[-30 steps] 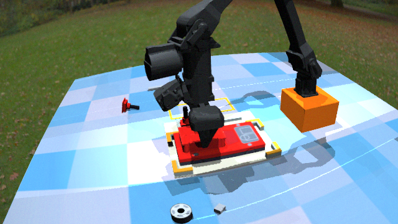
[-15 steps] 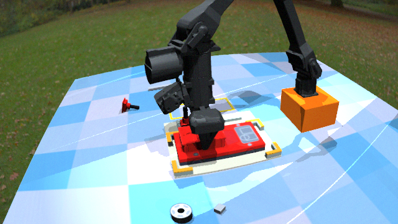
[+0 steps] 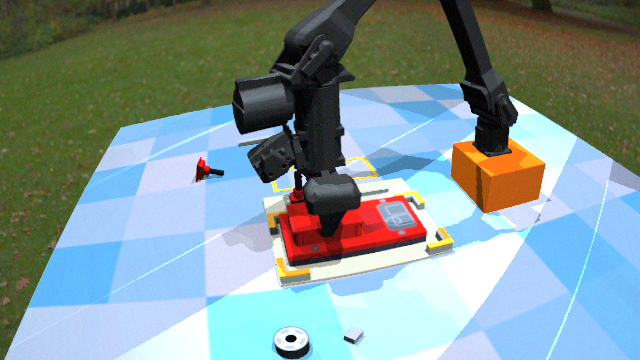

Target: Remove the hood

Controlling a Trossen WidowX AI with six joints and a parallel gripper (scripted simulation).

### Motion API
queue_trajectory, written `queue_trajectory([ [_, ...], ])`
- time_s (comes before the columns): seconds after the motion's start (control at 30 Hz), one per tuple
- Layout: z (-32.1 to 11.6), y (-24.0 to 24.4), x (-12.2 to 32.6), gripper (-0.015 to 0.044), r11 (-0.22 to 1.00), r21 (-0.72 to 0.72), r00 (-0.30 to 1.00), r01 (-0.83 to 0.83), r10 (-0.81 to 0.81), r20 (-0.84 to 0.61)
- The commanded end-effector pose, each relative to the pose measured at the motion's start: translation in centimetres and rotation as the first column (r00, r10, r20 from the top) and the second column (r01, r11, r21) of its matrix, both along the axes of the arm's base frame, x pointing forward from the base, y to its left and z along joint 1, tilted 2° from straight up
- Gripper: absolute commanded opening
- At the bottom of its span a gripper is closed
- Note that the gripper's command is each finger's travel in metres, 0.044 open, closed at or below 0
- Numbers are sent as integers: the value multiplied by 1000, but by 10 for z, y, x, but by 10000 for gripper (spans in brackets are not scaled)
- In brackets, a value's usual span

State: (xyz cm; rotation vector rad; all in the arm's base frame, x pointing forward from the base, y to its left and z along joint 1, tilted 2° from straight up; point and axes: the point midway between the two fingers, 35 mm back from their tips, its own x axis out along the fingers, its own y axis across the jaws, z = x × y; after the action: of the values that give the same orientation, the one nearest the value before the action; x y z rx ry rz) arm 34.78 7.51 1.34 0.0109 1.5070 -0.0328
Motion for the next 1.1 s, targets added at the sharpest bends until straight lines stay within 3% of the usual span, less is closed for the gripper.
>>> queue_trajectory([
  [0.0, 2, 0, 0, 163, 1000, 1, 1000, 0, 0, 1],
  [0.23, 6, 0, 0, 0, 1000, 1, 1000, 0, 0, 1],
  [1.07, 23, 1, -1, 0, 1000, 0, 1000, 0, 0, 1],
])
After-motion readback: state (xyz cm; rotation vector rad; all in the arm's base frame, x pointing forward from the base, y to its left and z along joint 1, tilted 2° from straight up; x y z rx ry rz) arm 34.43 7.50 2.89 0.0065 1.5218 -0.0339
